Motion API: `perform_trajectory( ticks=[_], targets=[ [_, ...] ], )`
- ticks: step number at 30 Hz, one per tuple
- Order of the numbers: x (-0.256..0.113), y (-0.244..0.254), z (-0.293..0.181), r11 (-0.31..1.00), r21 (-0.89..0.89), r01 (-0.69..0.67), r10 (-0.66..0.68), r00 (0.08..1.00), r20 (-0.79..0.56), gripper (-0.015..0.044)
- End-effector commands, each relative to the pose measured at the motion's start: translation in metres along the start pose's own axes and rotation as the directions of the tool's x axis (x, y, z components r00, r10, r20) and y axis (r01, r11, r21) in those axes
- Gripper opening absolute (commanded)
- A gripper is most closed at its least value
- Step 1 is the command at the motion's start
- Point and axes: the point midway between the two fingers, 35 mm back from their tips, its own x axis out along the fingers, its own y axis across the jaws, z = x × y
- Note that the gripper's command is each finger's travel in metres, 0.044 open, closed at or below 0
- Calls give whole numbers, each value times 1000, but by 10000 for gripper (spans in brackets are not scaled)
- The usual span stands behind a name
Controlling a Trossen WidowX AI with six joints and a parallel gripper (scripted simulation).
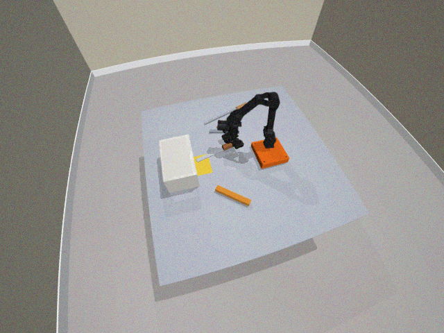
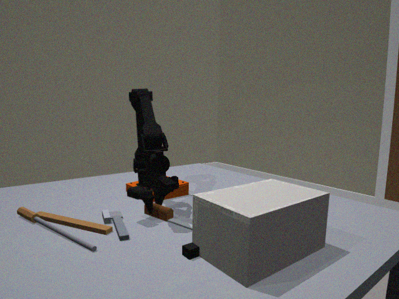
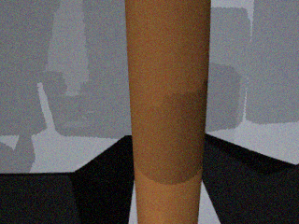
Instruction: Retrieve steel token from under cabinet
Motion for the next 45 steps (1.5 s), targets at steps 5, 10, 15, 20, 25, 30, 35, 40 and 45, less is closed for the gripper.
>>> perform_trajectory(
  ticks=[5,10,15,20,25,30,35,40,45],
  targets=[
    [-1,0,0,998,-64,-1,1,1000,-1,0],
    [-1,0,0,995,-103,-1,1,1000,-2,0],
    [-1,0,0,990,-143,-2,1,1000,-2,0],
    [-2,0,0,983,-181,-2,1,1000,-3,0],
    [-2,1,0,975,-220,-2,1,1000,-3,0],
    [-2,1,0,966,-258,-2,1,1000,-4,0],
    [-3,1,0,959,-282,-3,1,1000,-4,0],
    [-3,4,2,957,-290,-3,2,1000,-4,0],
    [-3,6,3,953,-303,-3,2,1000,-4,0]
  ],
)
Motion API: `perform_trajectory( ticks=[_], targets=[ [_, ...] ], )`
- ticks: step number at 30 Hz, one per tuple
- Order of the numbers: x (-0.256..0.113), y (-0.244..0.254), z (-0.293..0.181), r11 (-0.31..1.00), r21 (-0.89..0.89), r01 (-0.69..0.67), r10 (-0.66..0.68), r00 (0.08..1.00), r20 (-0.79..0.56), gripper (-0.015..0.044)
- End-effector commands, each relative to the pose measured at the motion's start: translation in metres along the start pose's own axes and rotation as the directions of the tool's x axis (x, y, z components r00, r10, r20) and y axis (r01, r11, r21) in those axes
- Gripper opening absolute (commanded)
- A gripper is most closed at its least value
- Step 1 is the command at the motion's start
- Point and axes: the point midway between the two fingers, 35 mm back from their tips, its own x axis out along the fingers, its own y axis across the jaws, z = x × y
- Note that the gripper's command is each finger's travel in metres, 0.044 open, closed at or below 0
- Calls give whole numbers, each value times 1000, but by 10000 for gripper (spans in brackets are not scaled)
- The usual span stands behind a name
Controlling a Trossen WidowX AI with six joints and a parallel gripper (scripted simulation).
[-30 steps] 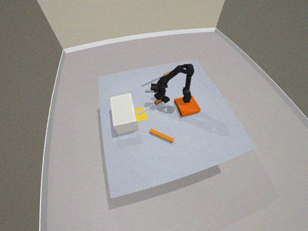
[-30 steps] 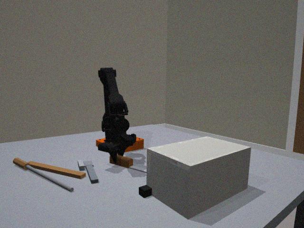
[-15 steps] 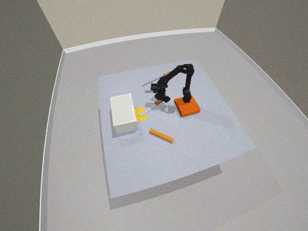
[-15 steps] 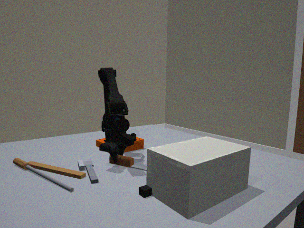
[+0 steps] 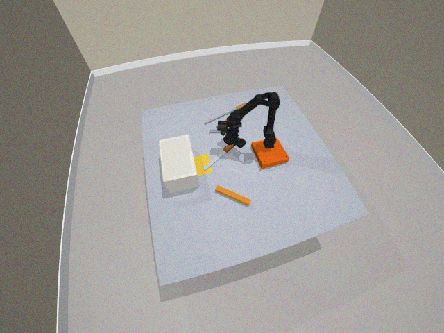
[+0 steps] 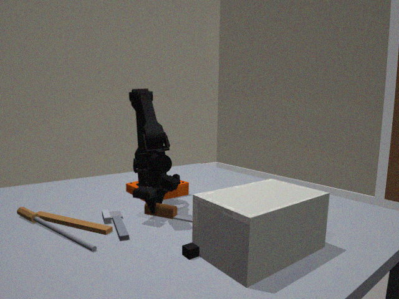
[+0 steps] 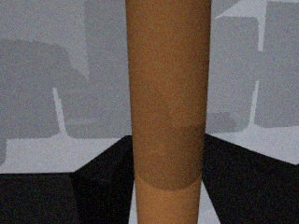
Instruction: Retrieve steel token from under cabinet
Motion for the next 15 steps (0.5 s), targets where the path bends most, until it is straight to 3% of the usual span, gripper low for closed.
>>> perform_trajectory(
  ticks=[1,15],
  targets=[
    [-1,1,3,1000,-16,2,-2,1000,2,0],
    [-1,10,13,1000,-23,1,-1,1000,3,0]
  ],
)
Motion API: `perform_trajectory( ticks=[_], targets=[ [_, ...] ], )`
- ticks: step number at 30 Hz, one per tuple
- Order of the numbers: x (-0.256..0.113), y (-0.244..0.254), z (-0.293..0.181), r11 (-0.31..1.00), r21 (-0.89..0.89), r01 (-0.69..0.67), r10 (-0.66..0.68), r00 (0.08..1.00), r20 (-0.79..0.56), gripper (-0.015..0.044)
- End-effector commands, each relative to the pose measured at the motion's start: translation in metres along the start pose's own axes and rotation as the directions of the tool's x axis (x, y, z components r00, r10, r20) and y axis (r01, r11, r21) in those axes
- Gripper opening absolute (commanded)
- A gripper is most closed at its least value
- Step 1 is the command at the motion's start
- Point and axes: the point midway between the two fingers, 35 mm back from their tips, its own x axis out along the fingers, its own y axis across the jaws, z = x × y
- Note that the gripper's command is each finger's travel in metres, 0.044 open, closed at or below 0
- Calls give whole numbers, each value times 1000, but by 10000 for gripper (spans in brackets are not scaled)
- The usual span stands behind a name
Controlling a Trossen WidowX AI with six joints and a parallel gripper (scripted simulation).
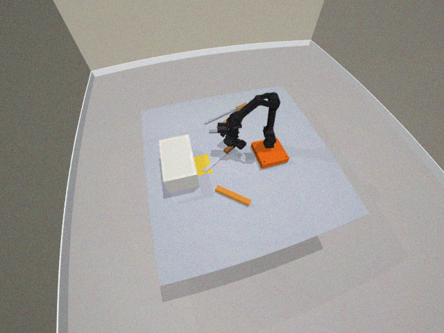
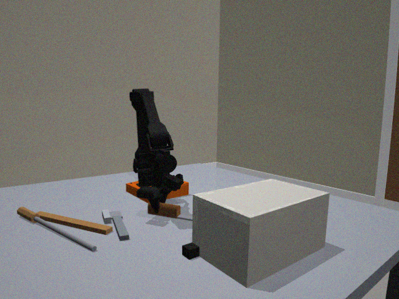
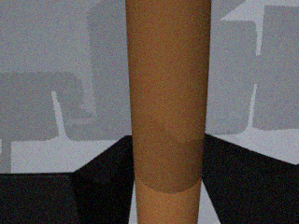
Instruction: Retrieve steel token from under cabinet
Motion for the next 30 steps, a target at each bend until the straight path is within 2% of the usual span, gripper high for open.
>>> perform_trajectory(
  ticks=[1,30],
  targets=[
    [-1,2,5,1000,-5,3,-3,1000,3,0],
    [-1,21,27,1000,-9,1,-1,1000,5,0]
  ],
)
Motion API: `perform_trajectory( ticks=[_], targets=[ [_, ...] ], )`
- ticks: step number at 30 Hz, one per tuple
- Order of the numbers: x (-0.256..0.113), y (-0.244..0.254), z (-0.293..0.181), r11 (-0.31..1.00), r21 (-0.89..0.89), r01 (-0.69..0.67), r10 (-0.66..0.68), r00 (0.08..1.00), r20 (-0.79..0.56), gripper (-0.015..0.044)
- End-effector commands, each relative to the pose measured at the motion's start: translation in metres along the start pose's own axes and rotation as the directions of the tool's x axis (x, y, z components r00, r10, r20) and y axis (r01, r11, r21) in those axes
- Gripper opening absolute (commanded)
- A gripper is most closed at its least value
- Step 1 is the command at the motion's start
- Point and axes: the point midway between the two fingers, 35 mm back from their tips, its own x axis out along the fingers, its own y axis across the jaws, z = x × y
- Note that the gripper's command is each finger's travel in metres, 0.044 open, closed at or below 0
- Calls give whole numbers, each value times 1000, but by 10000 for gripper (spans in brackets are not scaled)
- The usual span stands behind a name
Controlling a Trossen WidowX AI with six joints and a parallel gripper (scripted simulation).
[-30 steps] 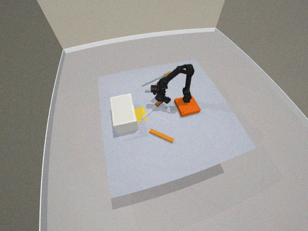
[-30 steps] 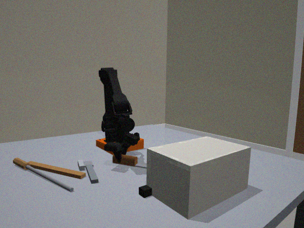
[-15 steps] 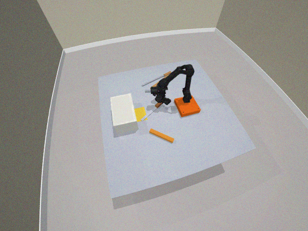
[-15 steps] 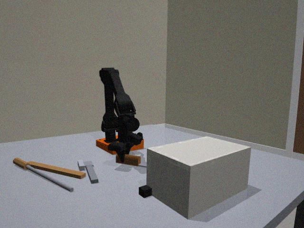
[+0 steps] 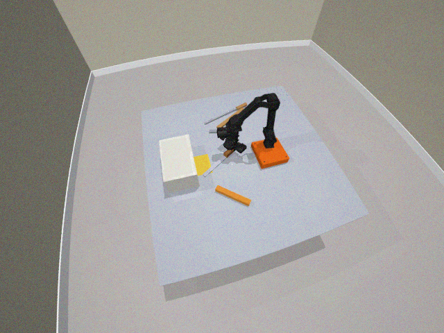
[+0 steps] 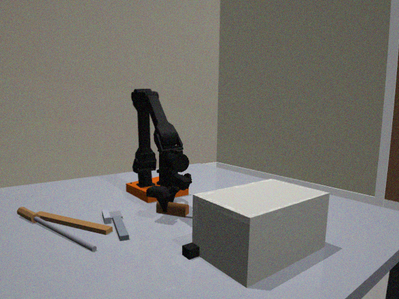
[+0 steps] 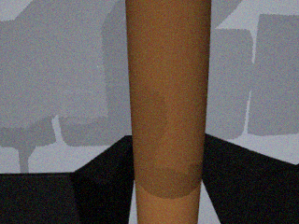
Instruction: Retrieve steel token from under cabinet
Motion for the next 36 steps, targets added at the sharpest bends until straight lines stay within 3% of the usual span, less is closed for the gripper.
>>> perform_trajectory(
  ticks=[1,36],
  targets=[
    [-1,2,5,1000,-3,3,-3,1000,4,0],
    [-2,29,30,1000,-4,0,0,1000,6,0]
  ],
)
